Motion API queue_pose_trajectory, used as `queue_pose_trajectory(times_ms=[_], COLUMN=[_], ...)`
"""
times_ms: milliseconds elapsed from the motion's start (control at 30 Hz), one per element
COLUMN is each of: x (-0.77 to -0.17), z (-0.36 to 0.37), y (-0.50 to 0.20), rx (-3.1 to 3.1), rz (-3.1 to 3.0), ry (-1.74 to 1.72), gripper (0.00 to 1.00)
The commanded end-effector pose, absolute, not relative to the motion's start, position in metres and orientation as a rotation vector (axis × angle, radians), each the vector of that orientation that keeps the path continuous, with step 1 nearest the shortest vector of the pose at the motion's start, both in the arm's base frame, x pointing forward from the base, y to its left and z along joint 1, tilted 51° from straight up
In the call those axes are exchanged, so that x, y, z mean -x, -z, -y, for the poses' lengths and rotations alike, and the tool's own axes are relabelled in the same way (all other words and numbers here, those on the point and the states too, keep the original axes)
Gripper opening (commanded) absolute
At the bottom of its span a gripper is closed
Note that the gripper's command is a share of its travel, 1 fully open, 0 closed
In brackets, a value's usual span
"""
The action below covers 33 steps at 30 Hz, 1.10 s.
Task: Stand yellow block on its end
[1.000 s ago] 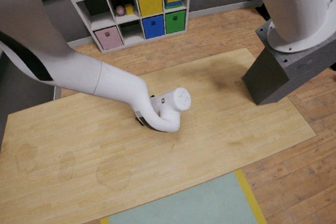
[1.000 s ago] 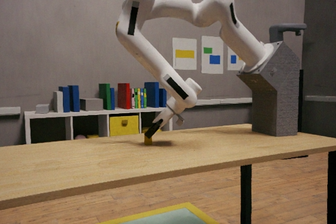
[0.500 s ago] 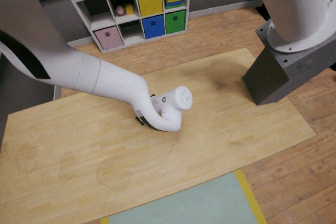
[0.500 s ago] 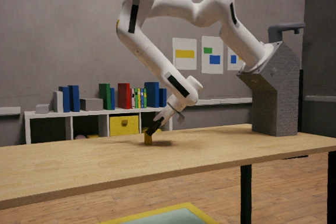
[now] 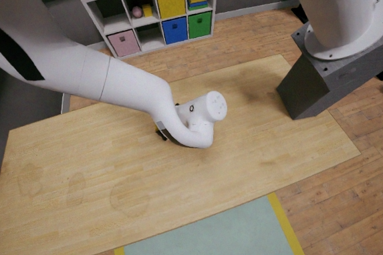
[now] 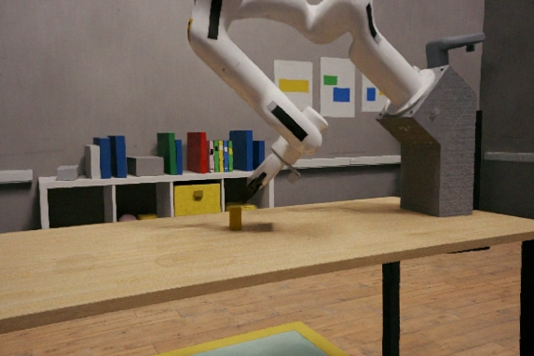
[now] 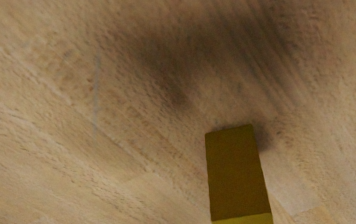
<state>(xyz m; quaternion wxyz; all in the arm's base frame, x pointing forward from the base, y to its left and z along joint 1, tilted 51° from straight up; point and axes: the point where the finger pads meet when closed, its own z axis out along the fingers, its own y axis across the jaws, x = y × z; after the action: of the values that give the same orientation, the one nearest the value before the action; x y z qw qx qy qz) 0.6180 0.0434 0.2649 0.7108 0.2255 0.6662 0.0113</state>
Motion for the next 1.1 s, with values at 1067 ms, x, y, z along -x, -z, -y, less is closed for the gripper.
queue_pose_trajectory(times_ms=[1067], x=[-0.588], z=[-0.049], y=[-0.275], rx=[-0.500], rz=[-1.477], ry=[-0.025], gripper=[1.00])
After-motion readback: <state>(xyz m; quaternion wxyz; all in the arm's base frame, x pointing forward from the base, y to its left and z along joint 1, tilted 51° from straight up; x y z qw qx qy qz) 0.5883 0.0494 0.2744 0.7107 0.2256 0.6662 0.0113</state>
